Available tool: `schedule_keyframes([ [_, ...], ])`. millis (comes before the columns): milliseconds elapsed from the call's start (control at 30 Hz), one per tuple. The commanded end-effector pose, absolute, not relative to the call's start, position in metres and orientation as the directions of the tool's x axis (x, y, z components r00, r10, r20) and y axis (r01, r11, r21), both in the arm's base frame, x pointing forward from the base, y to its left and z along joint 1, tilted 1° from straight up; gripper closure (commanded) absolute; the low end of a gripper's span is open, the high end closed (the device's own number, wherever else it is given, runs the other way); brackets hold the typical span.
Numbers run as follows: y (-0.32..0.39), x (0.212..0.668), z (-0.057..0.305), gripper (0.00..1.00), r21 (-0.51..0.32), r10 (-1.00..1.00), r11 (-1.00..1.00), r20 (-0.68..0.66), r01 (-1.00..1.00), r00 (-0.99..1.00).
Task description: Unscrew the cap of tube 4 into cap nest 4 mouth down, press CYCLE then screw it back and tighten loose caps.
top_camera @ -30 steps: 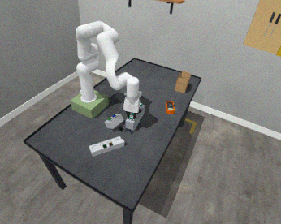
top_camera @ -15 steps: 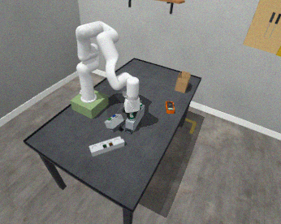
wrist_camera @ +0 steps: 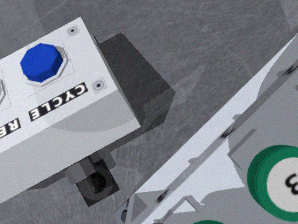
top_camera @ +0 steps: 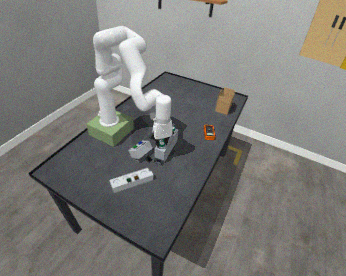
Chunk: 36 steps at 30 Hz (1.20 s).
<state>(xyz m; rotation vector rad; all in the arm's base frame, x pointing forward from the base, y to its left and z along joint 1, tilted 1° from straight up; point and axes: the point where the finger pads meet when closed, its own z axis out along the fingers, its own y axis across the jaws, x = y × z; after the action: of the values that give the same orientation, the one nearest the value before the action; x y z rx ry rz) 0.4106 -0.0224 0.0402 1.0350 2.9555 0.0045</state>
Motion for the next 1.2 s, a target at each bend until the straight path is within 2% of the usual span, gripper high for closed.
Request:
schedule_keyframes([
  [0,-0.0223,0.4125,0.0419,0.54,0.014,0.623,0.782,-0.009,0.623,-0.782],
  [33,-0.0223,0.4125,0.0419,0.54,0.015,0.686,0.728,-0.008,0.686,-0.728],
  [100,-0.0223,0.4125,0.0419,0.54,0.015,0.686,0.728,-0.008,0.686,-0.728],
  [200,-0.0223,0.4125,0.0419,0.54,0.016,0.842,0.539,-0.004,0.842,-0.539],
  [400,-0.0223,0.4125,0.0419,0.54,0.017,0.937,0.351,-0.001,0.936,-0.351],
  [600,-0.0223,0.4125,0.0419,0.54,0.016,0.993,0.118,0.003,0.993,-0.118],
  [667,-0.0223,0.4125,0.0419,0.54,0.016,0.993,0.118,0.003,0.993,-0.118],
  [700,-0.0223,0.4126,0.0419,0.54,0.016,1.000,0.014,0.005,1.000,-0.014],
  [833,-0.0223,0.4126,0.0419,0.54,0.015,0.990,-0.142,0.007,0.990,0.142],
  [1100,-0.0223,0.4126,0.0419,0.54,0.015,0.989,-0.149,0.008,0.989,0.148],
  [1133,-0.0223,0.4126,0.0419,1.00,0.015,0.989,-0.149,0.008,0.989,0.148],
  [1167,-0.0223,0.4126,0.0419,1.00,0.015,0.989,-0.149,0.008,0.989,0.148],
])
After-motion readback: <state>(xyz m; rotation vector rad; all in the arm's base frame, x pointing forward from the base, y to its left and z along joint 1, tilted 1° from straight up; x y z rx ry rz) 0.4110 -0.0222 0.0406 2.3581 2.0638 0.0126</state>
